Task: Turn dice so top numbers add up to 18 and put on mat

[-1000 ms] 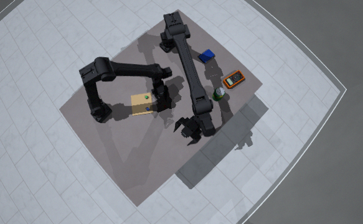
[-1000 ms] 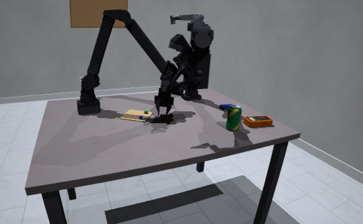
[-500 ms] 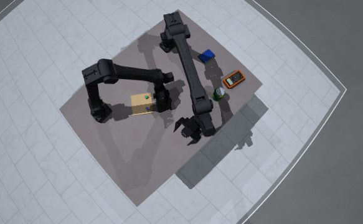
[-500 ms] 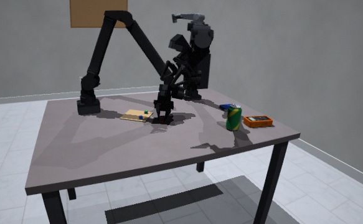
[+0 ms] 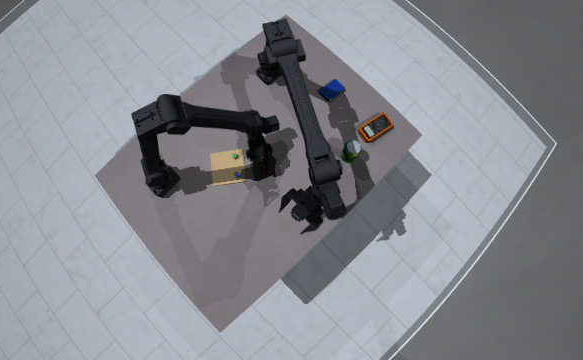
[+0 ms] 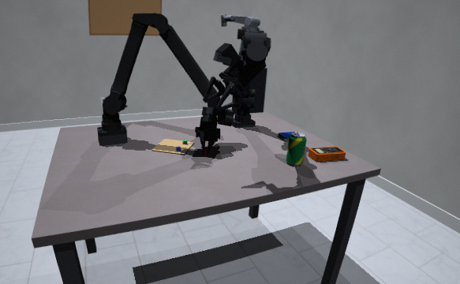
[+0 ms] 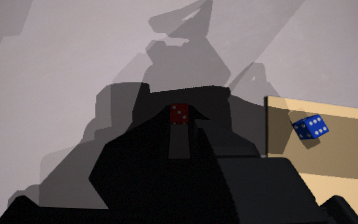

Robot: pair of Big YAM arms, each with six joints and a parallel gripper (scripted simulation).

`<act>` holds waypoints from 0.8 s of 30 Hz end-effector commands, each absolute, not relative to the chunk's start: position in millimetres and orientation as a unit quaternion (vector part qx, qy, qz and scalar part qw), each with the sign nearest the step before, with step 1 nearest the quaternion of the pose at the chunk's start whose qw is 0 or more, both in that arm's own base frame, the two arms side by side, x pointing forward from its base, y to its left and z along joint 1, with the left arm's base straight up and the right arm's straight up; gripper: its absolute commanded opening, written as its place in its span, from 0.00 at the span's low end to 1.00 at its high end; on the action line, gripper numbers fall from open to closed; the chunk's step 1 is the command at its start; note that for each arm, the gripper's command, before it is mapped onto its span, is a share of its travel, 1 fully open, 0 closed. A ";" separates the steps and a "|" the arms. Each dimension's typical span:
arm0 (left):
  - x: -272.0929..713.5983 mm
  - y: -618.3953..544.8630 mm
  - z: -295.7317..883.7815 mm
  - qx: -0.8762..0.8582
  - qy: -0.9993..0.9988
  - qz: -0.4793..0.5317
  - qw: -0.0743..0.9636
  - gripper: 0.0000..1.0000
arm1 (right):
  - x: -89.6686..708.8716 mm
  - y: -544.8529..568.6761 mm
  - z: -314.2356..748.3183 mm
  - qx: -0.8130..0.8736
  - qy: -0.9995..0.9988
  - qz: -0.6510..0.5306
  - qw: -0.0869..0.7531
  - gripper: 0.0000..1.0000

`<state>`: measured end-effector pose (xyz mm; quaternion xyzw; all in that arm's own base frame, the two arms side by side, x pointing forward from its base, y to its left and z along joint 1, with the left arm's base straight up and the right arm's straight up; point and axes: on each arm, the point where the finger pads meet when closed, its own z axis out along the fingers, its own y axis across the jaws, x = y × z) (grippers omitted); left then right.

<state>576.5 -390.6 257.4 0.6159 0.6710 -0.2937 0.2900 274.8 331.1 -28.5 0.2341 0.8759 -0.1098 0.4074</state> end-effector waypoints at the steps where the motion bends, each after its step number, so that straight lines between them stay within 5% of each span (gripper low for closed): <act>1: 589.7 -391.7 308.1 0.621 0.653 -0.279 0.331 1.00 | 277.9 337.3 -20.2 0.234 0.876 -0.103 0.410 0.09; 24: 589.7 -391.7 308.1 0.621 0.653 -0.279 0.331 1.00 | 230.1 283.6 50.4 0.236 0.902 -0.088 0.350 0.09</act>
